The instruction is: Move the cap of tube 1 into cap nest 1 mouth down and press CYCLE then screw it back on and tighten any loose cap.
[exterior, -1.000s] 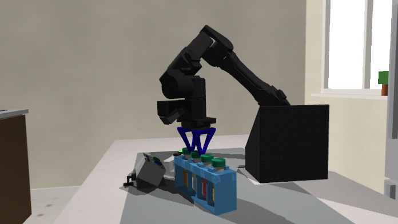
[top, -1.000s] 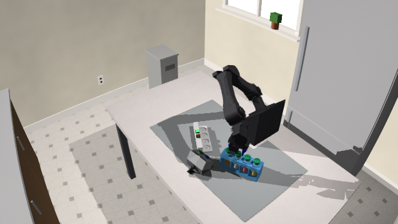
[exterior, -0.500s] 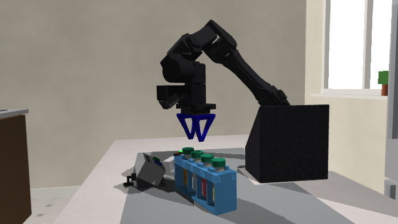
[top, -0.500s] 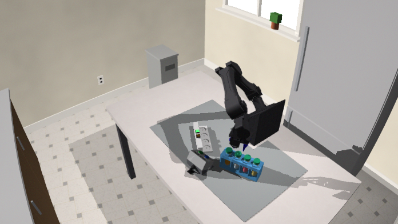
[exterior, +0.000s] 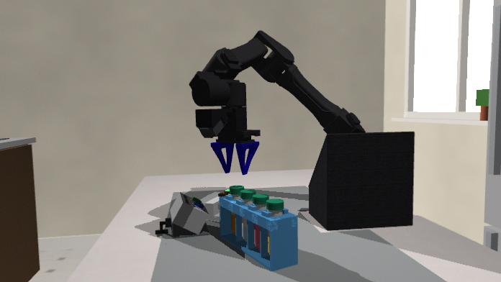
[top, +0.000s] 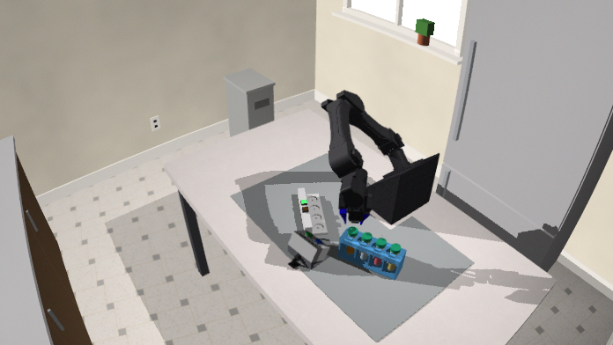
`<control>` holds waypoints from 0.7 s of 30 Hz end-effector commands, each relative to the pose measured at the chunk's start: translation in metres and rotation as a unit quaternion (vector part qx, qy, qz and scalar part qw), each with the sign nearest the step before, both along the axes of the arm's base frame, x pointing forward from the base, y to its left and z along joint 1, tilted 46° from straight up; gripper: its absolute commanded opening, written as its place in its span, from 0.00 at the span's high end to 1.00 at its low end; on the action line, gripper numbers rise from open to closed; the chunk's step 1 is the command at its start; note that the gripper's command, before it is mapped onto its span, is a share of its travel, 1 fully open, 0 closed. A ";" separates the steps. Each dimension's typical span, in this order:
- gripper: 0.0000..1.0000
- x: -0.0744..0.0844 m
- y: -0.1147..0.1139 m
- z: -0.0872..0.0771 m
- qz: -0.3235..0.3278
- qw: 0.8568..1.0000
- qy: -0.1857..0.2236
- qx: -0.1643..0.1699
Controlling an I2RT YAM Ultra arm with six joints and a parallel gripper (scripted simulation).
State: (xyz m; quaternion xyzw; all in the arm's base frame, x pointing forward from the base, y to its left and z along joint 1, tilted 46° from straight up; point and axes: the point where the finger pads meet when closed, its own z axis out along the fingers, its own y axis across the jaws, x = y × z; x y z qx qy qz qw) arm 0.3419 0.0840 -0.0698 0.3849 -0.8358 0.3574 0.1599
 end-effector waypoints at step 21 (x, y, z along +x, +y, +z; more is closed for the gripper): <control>0.51 0.001 -0.018 -0.022 0.019 1.000 0.005 0.002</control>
